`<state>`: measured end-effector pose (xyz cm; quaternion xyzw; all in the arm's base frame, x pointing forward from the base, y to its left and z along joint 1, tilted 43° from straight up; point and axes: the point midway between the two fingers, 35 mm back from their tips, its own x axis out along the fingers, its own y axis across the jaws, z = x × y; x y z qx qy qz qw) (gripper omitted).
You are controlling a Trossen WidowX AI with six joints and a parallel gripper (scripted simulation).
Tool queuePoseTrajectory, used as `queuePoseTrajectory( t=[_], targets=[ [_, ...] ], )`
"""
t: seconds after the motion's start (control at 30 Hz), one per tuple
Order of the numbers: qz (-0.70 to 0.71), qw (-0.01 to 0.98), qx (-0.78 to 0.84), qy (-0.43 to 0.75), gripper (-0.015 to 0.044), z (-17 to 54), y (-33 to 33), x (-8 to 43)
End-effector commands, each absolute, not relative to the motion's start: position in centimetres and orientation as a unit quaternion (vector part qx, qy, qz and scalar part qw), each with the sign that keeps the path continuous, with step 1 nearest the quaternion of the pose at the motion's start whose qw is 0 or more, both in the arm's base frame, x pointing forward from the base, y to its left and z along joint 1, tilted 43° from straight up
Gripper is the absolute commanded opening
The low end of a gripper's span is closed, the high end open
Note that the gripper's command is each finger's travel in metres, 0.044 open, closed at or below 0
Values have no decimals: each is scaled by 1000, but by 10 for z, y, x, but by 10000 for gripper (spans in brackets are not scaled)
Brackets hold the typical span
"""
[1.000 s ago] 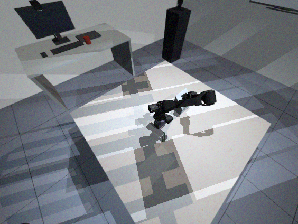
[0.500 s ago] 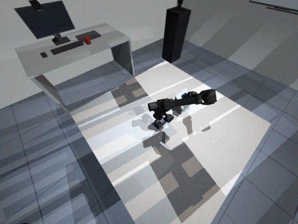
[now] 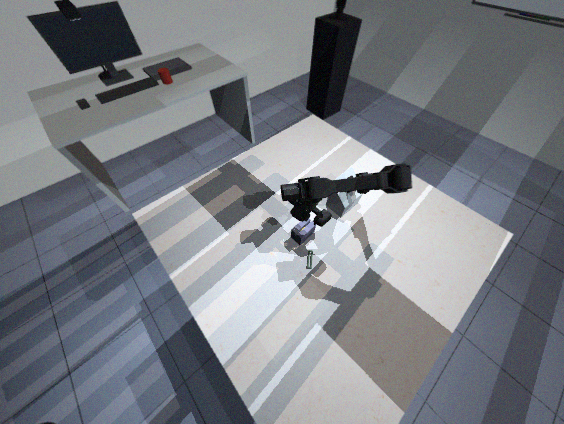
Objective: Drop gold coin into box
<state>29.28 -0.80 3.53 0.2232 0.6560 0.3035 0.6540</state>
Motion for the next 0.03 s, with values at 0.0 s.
queuePoseTrajectory(
  t=[0.0],
  targets=[
    [304,654,221,657,440,36,-9,293]
  ],
)
